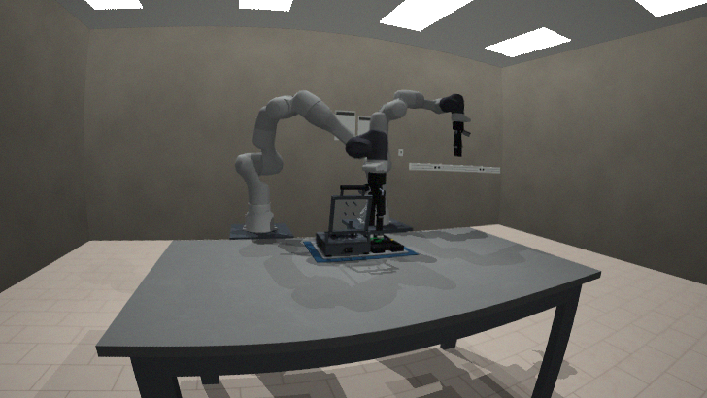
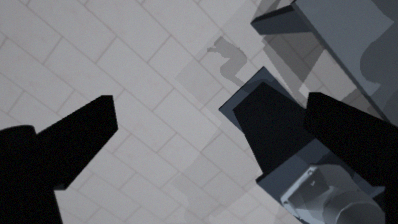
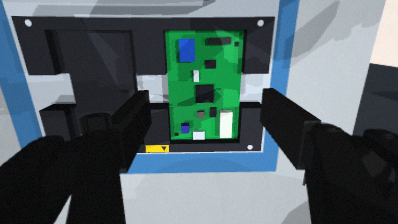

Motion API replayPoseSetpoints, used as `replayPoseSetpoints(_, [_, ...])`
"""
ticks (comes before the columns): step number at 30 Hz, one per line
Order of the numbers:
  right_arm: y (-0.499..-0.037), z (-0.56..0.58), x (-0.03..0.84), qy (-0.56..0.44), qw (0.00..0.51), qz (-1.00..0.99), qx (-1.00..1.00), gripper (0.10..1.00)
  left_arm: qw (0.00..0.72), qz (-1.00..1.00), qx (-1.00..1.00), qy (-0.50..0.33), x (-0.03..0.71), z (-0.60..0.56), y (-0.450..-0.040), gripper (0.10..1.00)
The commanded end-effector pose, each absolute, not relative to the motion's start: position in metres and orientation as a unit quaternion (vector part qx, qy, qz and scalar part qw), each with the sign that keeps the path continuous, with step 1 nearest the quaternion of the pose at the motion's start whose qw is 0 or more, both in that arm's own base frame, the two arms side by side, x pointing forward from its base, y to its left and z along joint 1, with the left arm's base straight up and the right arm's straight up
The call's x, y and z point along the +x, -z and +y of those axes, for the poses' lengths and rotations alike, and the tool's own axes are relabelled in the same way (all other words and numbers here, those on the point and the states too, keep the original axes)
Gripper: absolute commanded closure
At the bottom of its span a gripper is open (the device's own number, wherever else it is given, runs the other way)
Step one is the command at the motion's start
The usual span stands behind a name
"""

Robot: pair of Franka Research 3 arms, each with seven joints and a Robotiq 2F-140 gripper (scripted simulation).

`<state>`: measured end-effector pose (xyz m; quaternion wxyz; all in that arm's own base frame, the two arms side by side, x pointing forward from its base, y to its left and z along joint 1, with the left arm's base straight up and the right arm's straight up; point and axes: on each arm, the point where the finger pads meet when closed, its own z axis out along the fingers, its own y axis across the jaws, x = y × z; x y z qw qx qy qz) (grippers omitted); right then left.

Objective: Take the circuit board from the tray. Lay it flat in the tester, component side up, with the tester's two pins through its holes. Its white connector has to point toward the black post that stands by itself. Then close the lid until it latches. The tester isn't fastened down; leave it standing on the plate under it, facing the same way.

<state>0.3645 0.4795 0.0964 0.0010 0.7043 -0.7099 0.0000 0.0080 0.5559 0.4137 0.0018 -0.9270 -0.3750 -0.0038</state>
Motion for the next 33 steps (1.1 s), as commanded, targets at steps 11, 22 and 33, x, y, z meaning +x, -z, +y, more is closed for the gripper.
replayPoseSetpoints(11, [-0.092, 0.48, 0.365, 0.0, 0.0, -0.712, 0.702, 0.475, 0.002, -0.375, -0.927, 0.004, 0.008, 0.556, -0.414, 0.098])
replayPoseSetpoints(22, [-0.08, 0.48, 0.364, 0.0, 0.0, -0.712, 0.702, 0.475, 0.002, -0.375, -0.927, 0.004, 0.008, 0.556, -0.414, 0.098])
replayPoseSetpoints(33, [-0.063, 0.479, 0.364, 0.0, 0.0, -0.712, 0.702, 0.475, 0.002, -0.375, -0.927, 0.004, 0.008, 0.556, -0.414, 0.098])
